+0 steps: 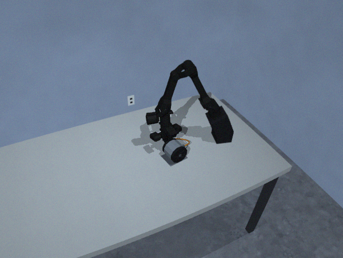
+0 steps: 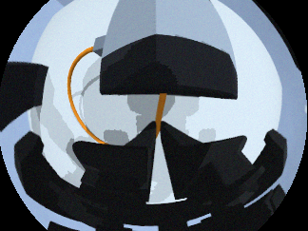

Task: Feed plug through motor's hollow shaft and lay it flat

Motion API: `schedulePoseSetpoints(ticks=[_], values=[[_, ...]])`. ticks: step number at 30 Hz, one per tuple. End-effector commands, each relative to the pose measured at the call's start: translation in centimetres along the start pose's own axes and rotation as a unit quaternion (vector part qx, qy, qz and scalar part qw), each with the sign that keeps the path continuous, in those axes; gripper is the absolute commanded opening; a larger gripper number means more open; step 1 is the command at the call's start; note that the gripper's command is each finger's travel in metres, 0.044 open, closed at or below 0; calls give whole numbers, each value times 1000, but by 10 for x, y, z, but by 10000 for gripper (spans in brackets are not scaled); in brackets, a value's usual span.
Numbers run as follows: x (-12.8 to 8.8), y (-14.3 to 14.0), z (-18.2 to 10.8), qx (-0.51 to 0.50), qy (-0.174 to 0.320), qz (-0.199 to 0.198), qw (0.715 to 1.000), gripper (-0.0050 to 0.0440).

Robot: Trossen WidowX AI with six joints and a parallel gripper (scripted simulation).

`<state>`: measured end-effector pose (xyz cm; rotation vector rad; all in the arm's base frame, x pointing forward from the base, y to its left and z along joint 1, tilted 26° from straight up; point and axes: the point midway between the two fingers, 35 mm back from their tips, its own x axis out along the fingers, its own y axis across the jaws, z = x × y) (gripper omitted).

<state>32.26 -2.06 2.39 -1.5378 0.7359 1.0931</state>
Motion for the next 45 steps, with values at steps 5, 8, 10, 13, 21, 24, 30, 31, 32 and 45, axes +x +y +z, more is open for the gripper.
schedulePoseSetpoints(ticks=[5, 8, 10, 13, 21, 24, 30, 31, 32, 45], values=[[-1, -1, 4, 0, 0, 0, 1000, 0], [-2, -2, 8, 1, -1, 1, 1000, 0], [-2, -2, 9, 1, -1, 1, 1000, 0], [-1, -2, 8, 1, -3, 1, 1000, 24], [-1, -2, 8, 1, -3, 1, 1000, 100], [-20, -5, 1, 1, -2, 1, 1000, 100], [-29, -6, -1, 1, -1, 1, 1000, 100], [-29, -6, -1, 1, -1, 1, 1000, 100], [-29, -6, -1, 1, -1, 1, 1000, 100], [-1, 2, -1, 1, -1, 1, 1000, 100]])
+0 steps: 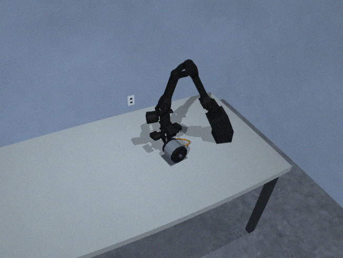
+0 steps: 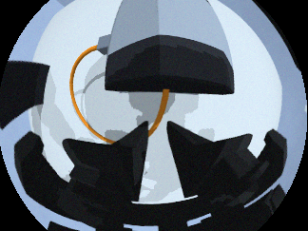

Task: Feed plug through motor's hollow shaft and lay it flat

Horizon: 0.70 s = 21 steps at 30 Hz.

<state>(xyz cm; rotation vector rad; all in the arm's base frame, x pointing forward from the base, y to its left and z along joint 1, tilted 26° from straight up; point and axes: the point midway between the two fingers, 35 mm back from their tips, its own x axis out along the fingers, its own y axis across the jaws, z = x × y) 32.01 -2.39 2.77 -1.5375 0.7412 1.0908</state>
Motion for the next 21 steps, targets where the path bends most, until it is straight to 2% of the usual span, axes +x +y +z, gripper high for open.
schedulePoseSetpoints(ticks=[1, 7, 21], values=[[5, 0, 3, -1, -3, 0, 1000, 100], [6, 0, 4, -1, -3, 0, 1000, 100], [4, -1, 2, -1, -1, -1, 1000, 13]])
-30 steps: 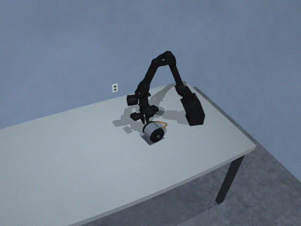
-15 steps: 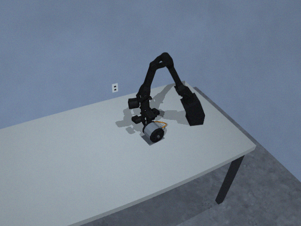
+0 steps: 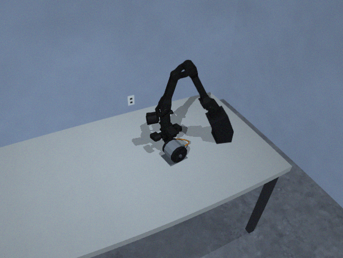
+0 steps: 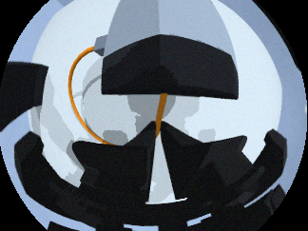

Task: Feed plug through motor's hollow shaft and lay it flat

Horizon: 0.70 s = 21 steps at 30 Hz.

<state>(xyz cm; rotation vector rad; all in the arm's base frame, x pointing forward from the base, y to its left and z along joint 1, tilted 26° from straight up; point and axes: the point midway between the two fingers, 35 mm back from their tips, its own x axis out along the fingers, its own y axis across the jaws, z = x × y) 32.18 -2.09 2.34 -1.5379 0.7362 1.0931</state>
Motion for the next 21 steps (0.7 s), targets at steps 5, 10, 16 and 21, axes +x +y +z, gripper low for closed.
schedulePoseSetpoints(ticks=[5, 10, 16, 21], values=[[-1, 0, 1, 0, 0, 0, 1000, 0], [-2, -2, 8, 1, -1, 1, 1000, 0], [-1, -2, 8, 1, -3, 1, 1000, 48], [-1, -2, 8, 1, -3, 1, 1000, 100]])
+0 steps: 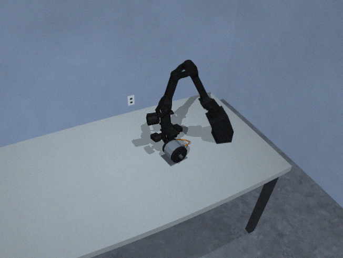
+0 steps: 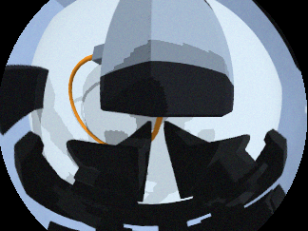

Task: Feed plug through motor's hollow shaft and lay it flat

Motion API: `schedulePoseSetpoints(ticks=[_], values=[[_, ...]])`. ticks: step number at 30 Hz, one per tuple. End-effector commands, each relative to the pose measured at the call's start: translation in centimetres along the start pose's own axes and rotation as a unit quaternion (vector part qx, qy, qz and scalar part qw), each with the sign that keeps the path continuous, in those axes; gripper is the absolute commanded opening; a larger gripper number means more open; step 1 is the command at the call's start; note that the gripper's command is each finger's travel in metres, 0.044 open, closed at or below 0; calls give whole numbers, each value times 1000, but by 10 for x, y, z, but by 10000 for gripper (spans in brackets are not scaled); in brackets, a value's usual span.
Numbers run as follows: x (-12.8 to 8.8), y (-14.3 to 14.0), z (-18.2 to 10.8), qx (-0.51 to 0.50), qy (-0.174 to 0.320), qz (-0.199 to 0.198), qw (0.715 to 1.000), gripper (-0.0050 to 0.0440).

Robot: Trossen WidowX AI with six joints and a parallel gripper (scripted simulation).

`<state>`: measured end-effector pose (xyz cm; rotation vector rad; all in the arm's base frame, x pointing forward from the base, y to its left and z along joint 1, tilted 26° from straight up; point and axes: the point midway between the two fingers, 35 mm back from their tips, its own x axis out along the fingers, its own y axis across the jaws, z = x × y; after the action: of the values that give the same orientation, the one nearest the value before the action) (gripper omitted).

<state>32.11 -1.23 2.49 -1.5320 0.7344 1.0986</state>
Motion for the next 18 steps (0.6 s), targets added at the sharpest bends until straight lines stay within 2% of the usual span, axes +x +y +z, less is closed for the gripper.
schedulePoseSetpoints(ticks=[1, 3, 6, 7, 9, 10, 12, 14, 18], values=[[0, 0, 0, 0, 0, 0, 1000, 100], [-2, 0, -1, 0, 0, 0, 1000, 100], [-5, -3, -14, 36, 13, -10, 999, 160], [-9, -5, -25, 63, 23, -18, 998, 160], [-10, -9, -27, 115, 34, -22, 993, 160], [-19, -15, -46, 154, 61, -44, 985, 160], [-23, -26, -41, 213, 60, -60, 973, 160], [-23, -26, -41, 213, 60, -60, 973, 160], [-29, -45, -29, 323, 57, -83, 941, 160]])
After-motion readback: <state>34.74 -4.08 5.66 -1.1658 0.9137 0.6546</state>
